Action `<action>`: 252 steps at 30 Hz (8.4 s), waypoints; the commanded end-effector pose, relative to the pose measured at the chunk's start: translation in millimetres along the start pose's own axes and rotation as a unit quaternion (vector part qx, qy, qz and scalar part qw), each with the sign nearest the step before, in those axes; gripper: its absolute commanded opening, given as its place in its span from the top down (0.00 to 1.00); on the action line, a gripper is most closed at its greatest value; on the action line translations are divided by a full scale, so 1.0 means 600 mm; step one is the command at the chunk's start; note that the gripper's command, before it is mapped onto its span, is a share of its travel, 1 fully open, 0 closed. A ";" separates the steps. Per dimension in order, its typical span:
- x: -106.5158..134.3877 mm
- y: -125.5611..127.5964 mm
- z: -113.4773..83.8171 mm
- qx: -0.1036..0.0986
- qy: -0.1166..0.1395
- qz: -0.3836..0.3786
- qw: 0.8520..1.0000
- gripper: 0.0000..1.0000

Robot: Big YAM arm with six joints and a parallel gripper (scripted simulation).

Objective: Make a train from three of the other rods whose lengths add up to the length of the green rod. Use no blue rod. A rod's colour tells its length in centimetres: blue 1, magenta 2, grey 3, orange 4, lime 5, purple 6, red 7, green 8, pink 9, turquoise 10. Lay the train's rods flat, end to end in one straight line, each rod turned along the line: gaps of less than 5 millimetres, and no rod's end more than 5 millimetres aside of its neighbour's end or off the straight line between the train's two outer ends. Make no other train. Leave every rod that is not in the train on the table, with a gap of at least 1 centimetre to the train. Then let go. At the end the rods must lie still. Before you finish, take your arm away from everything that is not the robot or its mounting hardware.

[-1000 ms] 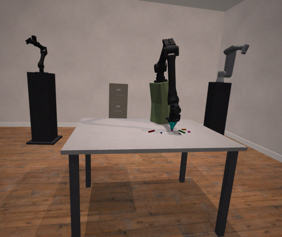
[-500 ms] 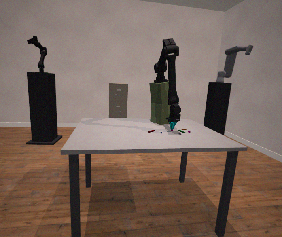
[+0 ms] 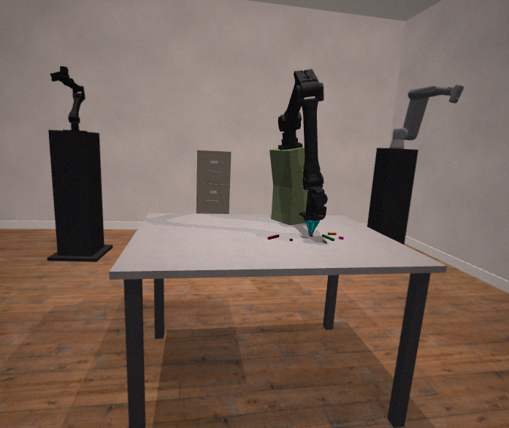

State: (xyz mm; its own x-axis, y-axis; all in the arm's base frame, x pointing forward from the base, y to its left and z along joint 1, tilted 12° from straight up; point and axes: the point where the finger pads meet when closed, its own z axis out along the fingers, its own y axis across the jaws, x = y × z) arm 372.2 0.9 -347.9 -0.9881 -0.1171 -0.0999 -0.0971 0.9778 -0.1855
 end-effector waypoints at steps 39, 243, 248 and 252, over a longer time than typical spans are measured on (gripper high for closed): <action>0.021 0.014 0.007 -0.001 0.005 -0.005 1.000 0.95; -0.005 0.011 -0.140 0.000 -0.005 -0.004 1.000 0.00; -0.005 0.011 -0.140 0.000 -0.005 -0.004 1.000 0.00; -0.005 0.011 -0.140 0.000 -0.005 -0.004 1.000 0.00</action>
State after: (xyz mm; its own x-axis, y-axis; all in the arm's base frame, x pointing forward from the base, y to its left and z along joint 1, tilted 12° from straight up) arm 355.5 14.3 -275.9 -0.9891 -0.1178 -0.0889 -0.0999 0.9777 -0.1846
